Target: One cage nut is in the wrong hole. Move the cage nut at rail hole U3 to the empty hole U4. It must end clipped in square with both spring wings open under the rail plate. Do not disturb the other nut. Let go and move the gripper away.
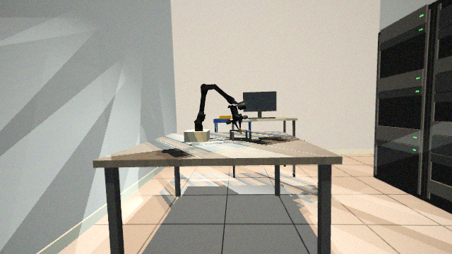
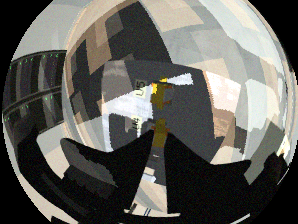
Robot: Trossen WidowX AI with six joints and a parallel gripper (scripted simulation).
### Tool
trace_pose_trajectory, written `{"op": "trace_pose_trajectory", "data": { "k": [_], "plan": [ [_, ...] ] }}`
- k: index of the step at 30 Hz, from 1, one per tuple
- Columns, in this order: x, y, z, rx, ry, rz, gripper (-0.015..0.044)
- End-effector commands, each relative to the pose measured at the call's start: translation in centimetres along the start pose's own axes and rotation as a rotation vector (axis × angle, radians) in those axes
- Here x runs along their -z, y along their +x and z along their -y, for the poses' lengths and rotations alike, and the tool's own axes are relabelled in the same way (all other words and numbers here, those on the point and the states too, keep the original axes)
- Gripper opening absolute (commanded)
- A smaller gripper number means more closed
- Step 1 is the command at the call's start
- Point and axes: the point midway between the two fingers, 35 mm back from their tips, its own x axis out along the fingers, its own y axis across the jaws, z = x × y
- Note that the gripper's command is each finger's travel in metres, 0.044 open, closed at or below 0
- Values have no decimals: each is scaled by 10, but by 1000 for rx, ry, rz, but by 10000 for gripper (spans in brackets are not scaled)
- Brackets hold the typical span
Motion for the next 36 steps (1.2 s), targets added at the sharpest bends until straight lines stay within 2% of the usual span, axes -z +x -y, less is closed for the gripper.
{"op": "trace_pose_trajectory", "data": {
  "k": [1, 36],
  "plan": [
    [-1, -1, -2, 2, -2, 6, 36],
    [-1, 0, -4, 53, -1, 6, 36]
  ]
}}
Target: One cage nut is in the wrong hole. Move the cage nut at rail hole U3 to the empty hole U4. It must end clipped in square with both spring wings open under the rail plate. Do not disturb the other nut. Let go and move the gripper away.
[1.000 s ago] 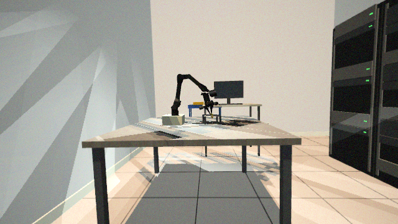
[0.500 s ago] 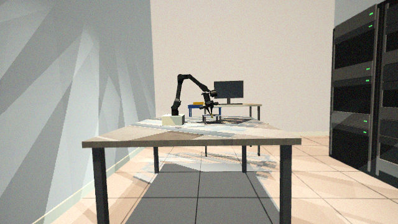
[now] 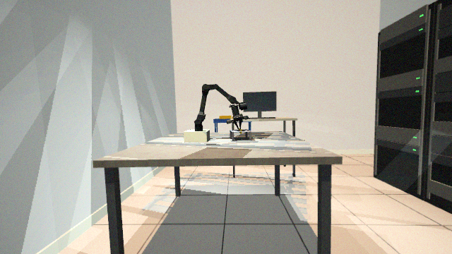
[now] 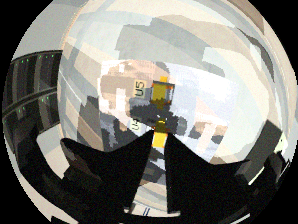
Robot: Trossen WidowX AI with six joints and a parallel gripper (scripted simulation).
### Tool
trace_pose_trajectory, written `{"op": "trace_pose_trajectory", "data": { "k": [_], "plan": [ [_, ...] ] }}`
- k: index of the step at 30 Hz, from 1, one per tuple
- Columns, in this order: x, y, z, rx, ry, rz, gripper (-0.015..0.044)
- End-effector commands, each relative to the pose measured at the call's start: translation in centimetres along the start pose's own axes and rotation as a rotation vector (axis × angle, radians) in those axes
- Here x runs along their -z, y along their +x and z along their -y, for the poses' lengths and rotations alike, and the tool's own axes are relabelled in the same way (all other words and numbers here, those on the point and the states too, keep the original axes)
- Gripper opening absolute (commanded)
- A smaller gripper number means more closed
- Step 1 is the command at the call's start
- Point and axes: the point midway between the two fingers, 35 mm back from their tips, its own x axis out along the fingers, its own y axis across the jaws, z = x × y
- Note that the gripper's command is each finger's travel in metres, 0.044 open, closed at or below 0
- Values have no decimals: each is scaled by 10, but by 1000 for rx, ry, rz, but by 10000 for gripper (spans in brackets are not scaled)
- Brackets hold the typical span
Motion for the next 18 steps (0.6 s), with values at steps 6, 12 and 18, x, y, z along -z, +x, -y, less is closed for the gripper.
{"op": "trace_pose_trajectory", "data": {
  "k": [6, 12, 18],
  "plan": [
    [-1, -1, -2, 13, 0, 6, 36],
    [-1, -1, -3, 25, 0, 6, 36],
    [-1, -1, -3, 31, 0, 6, 36]
  ]
}}
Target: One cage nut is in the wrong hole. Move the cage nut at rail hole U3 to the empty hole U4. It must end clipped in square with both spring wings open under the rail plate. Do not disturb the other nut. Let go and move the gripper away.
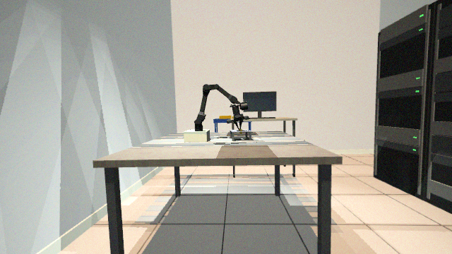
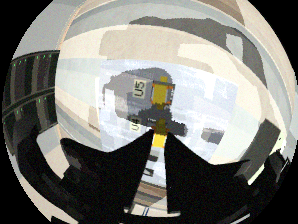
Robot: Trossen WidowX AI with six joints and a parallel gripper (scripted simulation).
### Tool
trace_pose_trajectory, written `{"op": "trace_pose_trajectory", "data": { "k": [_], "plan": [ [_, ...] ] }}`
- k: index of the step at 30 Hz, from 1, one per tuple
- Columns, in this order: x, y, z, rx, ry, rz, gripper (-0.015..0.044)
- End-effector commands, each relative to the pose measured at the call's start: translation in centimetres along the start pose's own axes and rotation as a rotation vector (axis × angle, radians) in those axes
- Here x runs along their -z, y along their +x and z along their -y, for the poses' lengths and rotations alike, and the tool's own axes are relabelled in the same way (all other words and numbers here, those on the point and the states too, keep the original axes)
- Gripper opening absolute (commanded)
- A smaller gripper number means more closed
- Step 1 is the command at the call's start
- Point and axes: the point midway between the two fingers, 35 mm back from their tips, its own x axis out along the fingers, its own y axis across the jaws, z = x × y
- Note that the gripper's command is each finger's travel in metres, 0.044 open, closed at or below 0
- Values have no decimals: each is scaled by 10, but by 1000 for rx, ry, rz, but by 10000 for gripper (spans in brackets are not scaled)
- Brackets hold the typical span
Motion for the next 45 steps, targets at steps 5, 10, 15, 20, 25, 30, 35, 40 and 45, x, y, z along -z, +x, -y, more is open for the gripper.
{"op": "trace_pose_trajectory", "data": {
  "k": [5, 10, 15, 20, 25, 30, 35, 40, 45],
  "plan": [
    [-1, -1, -2, 6, 1, 6, 36],
    [-1, -1, -2, 16, 1, 6, 36],
    [-1, 0, -2, 18, 1, 6, 36],
    [-1, 0, -3, 27, 1, 6, 36],
    [-1, 0, -3, 36, 2, 6, 36],
    [-1, 0, -4, 46, 2, 6, 36],
    [-1, 0, -4, 53, 2, 6, 36],
    [-1, 0, -4, 60, 3, 5, 36],
    [-1, 0, -5, 68, 3, 5, 36]
  ]
}}
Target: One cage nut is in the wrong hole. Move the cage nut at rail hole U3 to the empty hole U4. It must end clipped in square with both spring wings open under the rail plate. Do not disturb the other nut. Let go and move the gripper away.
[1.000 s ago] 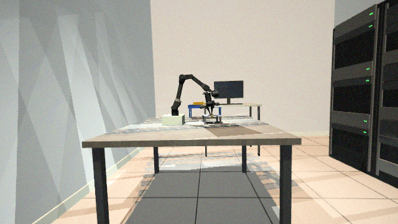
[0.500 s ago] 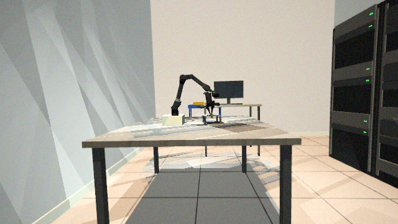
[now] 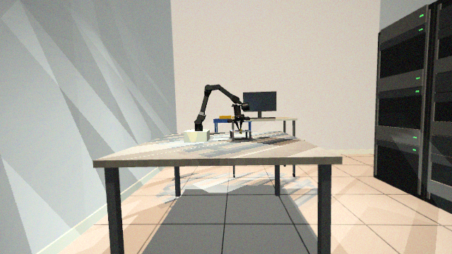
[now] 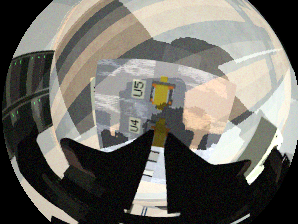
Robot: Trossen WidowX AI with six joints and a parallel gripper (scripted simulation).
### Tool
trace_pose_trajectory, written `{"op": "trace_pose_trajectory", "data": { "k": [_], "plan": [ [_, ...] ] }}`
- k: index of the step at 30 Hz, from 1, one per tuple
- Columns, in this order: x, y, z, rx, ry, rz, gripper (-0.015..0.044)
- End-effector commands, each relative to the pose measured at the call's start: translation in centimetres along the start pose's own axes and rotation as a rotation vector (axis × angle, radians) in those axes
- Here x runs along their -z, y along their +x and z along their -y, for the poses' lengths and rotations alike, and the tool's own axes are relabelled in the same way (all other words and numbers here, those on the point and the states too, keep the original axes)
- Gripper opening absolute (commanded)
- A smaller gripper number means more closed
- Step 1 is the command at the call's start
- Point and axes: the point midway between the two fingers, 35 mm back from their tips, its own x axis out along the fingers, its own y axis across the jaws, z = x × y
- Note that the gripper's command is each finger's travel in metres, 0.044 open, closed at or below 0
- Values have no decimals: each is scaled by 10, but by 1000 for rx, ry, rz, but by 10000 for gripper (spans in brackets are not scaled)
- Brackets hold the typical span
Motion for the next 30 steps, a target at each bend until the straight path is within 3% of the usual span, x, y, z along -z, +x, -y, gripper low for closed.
{"op": "trace_pose_trajectory", "data": {
  "k": [1, 30],
  "plan": [
    [-1, -1, -2, 1, 4, 6, 36],
    [-1, 0, 0, -18, 3, 5, 36]
  ]
}}
